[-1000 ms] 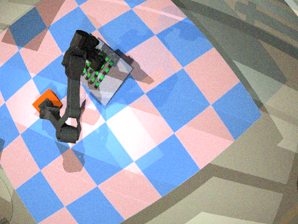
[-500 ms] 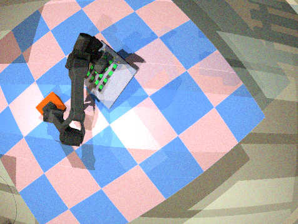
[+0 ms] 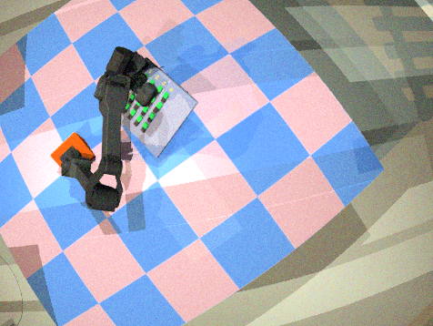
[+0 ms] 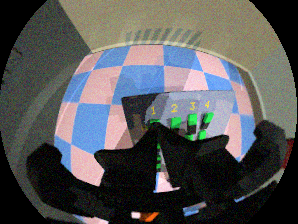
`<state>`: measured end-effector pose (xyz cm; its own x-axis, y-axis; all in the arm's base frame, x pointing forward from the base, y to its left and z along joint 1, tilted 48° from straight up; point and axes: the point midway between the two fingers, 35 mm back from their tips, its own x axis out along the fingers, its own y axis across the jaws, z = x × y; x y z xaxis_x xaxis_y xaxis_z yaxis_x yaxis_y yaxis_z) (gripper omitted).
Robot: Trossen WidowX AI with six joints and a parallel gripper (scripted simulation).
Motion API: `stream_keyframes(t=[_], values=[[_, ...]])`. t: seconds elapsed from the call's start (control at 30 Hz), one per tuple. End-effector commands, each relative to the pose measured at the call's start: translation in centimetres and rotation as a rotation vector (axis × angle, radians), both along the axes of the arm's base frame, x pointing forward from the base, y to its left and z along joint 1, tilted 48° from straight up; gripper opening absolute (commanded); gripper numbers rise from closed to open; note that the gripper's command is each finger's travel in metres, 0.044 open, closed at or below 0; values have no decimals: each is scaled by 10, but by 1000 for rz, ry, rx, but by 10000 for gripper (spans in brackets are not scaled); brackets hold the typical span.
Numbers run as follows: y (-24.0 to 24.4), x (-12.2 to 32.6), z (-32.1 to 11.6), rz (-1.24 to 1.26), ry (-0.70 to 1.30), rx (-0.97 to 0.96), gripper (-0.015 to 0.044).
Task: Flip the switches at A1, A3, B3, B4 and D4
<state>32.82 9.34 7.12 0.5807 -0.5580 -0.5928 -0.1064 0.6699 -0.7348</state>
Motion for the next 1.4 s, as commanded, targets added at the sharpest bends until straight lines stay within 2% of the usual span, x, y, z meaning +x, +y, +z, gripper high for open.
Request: stream_keyframes(t=[0.0,0.4,0.57,0.77,1.03,1.23,1.37], values=[[-1,-1,-2,2,7,-2,0],[1,-1,0,0,1,0,0],[33,-38,33,20,-6,2,0],[34,-40,35,21,-7,2,0],[-17,-47,74,21,-6,-1,0],[-18,-46,72,22,-6,-1,0],[-36,-28,54,39,-24,2,0]])
